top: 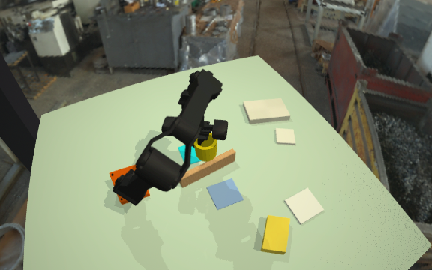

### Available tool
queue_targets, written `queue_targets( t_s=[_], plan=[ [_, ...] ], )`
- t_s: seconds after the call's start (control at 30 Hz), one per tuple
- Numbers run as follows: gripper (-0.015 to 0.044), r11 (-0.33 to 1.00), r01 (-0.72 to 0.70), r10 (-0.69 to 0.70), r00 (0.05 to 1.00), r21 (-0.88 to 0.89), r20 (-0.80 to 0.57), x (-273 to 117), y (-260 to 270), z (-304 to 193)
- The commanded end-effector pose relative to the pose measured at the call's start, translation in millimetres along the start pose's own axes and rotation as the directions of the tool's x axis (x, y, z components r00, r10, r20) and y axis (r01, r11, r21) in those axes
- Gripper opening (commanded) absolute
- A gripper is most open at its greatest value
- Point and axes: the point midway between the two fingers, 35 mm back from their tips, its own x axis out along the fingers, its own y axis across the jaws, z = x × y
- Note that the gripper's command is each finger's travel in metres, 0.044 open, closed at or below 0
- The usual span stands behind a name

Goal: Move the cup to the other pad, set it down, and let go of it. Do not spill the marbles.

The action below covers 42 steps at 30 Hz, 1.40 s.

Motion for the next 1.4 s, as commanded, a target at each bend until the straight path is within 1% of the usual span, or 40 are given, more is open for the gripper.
queue_targets(
  t_s=[0.0,1.03,1.37],
  plan=[
    [0.0,1.0,-0.006,0.006,1.0,0.002,-0.002,0.5,6.6,7.4],
    [0.0,1.0,-0.008,0.008,1.0,0.003,0.002,0.3,59.4,64.7],
    [0.0,1.0,-0.008,0.008,1.0,0.003,0.002,7.9,60.5,66.4]
  ],
)
